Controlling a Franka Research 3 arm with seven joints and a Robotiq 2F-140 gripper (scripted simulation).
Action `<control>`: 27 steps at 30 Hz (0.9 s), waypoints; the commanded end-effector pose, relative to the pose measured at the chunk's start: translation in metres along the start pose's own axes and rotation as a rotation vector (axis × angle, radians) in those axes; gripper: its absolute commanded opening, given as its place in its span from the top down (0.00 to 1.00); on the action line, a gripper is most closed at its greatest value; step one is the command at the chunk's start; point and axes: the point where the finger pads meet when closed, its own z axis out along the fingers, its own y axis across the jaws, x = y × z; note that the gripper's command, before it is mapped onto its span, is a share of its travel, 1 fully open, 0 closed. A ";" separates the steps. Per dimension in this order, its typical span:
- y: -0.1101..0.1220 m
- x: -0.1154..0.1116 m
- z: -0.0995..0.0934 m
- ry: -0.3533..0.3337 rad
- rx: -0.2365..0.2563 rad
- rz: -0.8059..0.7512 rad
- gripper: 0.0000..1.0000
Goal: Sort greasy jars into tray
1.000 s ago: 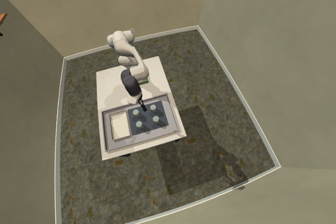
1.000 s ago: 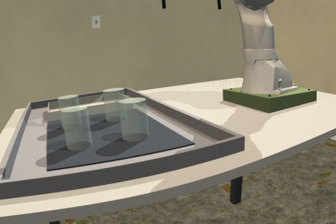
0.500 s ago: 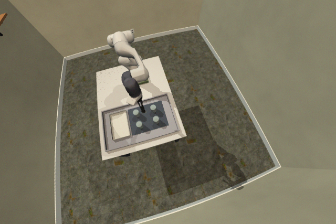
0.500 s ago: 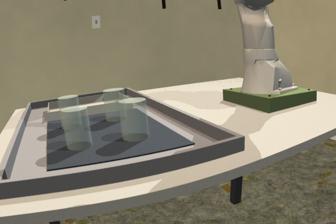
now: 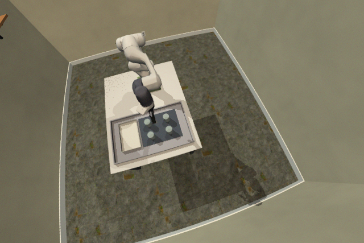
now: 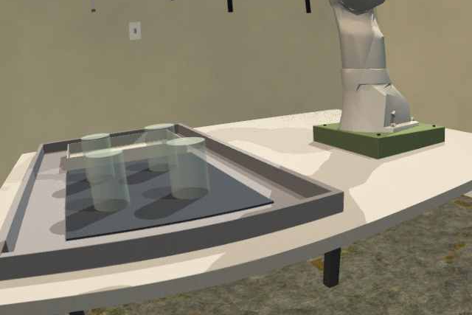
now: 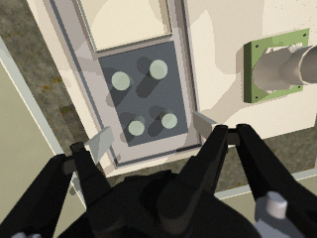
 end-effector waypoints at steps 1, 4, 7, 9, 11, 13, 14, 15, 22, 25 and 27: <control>-0.002 0.000 0.003 -0.002 0.007 0.101 0.00; -0.002 0.000 0.003 -0.002 0.007 0.101 0.00; -0.002 0.002 0.012 -0.003 0.007 0.194 0.00; -0.002 0.002 0.012 -0.003 0.007 0.194 0.00; -0.002 0.002 0.012 -0.003 0.007 0.194 0.00; -0.002 0.002 0.012 -0.003 0.007 0.194 0.00; -0.002 0.002 0.012 -0.003 0.007 0.194 0.00; -0.001 0.003 0.021 -0.004 0.005 0.276 0.00; -0.001 0.003 0.021 -0.004 0.005 0.276 0.00; -0.001 0.004 0.030 -0.005 0.006 0.369 0.00; -0.001 0.004 0.030 -0.005 0.006 0.369 0.00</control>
